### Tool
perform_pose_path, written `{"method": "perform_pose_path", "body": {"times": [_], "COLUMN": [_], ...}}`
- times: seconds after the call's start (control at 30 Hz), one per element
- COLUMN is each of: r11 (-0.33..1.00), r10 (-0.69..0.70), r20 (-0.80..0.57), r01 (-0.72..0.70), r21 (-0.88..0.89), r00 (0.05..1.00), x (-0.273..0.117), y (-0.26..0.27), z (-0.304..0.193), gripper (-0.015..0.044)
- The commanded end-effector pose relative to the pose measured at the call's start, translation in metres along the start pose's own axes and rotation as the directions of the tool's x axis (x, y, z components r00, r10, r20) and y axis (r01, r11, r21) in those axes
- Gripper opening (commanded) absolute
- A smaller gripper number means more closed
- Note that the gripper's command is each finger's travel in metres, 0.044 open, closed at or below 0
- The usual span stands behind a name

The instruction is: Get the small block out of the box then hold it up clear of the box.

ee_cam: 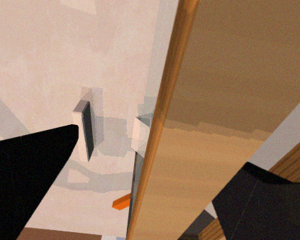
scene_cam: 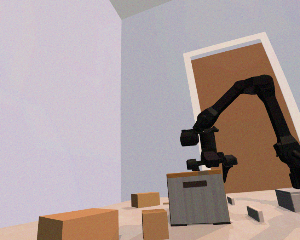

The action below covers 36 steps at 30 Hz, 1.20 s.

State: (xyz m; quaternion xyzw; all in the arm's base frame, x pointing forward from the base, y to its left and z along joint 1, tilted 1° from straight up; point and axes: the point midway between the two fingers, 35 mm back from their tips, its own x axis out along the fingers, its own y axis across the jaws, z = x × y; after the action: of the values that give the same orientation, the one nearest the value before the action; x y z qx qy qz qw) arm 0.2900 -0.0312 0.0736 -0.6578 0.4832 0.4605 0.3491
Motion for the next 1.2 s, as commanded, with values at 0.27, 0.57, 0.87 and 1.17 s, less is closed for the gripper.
{"method": "perform_pose_path", "body": {"times": [0.27, 0.57, 0.87, 1.17], "r11": [1.000, 1.000, 1.000, 1.000], "r10": [-0.004, -0.004, -0.004, -0.004], "r20": [0.000, -0.001, -0.002, -0.003], "r01": [0.004, 0.004, 0.004, 0.004], "r21": [0.001, 0.001, 0.001, 0.001], "r00": [1.000, 1.000, 1.000, 1.000], "x": [0.004, 0.007, 0.010, 0.013], "y": [-0.001, -0.001, -0.001, -0.001], "z": [-0.012, -0.021, -0.029, -0.038], "gripper": [0.0400, 0.0400, 0.0400, 0.0400]}}
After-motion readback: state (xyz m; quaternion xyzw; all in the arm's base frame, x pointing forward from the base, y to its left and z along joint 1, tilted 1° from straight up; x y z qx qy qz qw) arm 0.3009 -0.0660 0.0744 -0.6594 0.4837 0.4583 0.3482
